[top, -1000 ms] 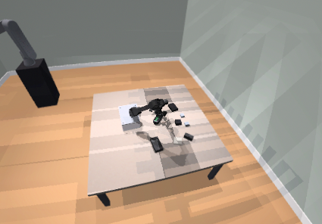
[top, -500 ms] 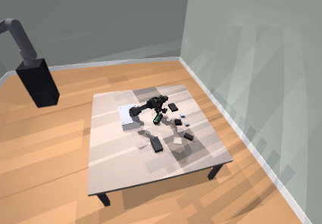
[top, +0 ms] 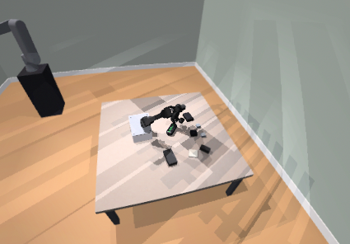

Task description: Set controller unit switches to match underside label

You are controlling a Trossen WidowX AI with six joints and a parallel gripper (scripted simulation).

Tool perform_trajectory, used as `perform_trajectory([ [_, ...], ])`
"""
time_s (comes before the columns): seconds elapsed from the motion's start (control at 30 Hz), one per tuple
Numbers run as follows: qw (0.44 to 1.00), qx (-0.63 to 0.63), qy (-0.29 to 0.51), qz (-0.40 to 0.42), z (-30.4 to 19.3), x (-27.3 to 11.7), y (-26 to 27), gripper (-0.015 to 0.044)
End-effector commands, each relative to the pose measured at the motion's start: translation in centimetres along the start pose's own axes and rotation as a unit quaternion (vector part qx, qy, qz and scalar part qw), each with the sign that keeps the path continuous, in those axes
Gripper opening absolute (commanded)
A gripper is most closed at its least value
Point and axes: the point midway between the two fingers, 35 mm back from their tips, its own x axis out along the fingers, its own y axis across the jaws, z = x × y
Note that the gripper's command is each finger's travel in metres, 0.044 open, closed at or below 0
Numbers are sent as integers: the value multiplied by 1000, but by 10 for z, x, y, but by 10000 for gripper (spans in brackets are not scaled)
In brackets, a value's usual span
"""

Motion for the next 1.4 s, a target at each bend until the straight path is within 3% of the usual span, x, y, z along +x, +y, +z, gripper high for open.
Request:
perform_trajectory([
  [0.0, 1000, -4, 4, 0, 0, 9, 1, 0],
  [0.63, 1000, -4, 4, 0, -1, 37, 1, 0],
  [1.37, 1000, -4, 4, 0, -1, 37, 1, 0],
])
